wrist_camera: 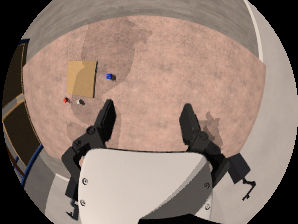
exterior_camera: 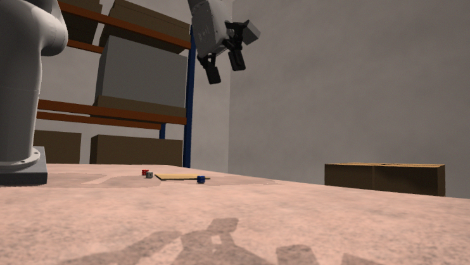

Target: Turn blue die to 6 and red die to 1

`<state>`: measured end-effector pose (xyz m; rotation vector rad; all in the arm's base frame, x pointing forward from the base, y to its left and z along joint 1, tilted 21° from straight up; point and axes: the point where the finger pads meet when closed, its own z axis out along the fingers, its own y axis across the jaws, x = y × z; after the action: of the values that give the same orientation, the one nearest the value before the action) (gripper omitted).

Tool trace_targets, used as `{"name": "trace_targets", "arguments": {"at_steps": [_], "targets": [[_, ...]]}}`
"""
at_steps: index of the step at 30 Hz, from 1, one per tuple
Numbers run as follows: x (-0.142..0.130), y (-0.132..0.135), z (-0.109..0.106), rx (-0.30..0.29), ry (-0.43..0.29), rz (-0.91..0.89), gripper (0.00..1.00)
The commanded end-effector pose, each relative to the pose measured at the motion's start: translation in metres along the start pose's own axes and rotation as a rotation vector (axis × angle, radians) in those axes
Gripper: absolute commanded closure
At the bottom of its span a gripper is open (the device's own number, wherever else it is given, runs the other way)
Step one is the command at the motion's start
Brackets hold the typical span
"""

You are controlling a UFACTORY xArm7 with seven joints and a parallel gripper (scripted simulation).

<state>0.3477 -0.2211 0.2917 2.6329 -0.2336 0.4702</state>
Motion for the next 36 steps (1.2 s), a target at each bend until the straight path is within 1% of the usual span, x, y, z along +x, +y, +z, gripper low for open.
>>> {"name": "trace_targets", "arguments": {"at_steps": [1, 18, 19, 21, 22, 26, 27, 30, 32, 34, 35, 36], "targets": [[0.002, 0.0, -0.001, -0.001, 0.004, 0.0, 0.0], [0.002, 0.0, -0.001, -0.001, 0.002, -0.004, 0.0], [0.002, -0.004, 0.002, 0.004, -0.008, -0.028, 0.0], [0.006, -0.026, 0.019, 0.029, -0.065, -0.163, 0.0], [0.006, -0.027, 0.019, 0.03, -0.068, -0.168, 0.0], [0.008, -0.046, 0.032, 0.053, -0.112, -0.278, 0.0], [0.008, -0.056, 0.038, 0.065, -0.132, -0.331, 0.0], [0.008, -0.069, 0.046, 0.081, -0.158, -0.403, 0.0], [0.008, -0.084, 0.055, 0.101, -0.188, -0.485, 0.0], [0.008, -0.084, 0.055, 0.101, -0.188, -0.485, 0.0], [0.007, -0.092, 0.06, 0.112, -0.203, -0.527, 0.0], [0.006, -0.105, 0.068, 0.131, -0.227, -0.599, 0.0]]}}
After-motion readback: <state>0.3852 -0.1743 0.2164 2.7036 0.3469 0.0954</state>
